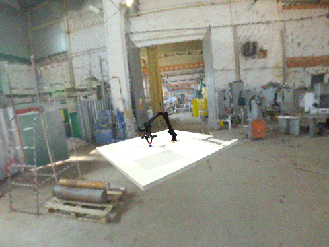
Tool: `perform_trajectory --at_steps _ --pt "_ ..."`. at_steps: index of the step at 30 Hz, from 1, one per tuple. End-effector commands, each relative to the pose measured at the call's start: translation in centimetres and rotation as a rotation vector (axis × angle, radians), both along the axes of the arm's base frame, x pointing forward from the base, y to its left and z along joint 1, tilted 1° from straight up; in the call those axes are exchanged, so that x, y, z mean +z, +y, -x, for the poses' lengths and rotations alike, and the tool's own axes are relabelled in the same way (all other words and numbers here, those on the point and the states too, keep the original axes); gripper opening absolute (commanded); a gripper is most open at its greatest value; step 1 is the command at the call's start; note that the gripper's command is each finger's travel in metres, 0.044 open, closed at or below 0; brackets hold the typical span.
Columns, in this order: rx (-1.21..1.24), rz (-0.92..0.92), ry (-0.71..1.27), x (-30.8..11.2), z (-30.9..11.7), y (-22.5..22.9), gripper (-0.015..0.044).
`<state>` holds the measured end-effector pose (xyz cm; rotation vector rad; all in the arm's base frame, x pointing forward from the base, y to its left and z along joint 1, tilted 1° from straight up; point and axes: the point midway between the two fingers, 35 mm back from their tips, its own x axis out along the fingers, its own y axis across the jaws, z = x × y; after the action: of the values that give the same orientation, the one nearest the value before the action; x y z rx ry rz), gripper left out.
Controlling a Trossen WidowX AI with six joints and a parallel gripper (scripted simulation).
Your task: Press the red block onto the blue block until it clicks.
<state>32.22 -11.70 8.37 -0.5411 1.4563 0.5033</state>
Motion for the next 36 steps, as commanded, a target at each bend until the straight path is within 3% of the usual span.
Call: perform_trajectory --at_steps 1,35,36 --pt "0.003 0.002 0.003 -0.6 0.1 0.0 0.0000" --pt "0.000 -0.001 0.002 -1.7 0.0 -0.1 0.0000" --pt "0.000 -0.001 0.002 -1.7 0.0 -0.1 0.0026"
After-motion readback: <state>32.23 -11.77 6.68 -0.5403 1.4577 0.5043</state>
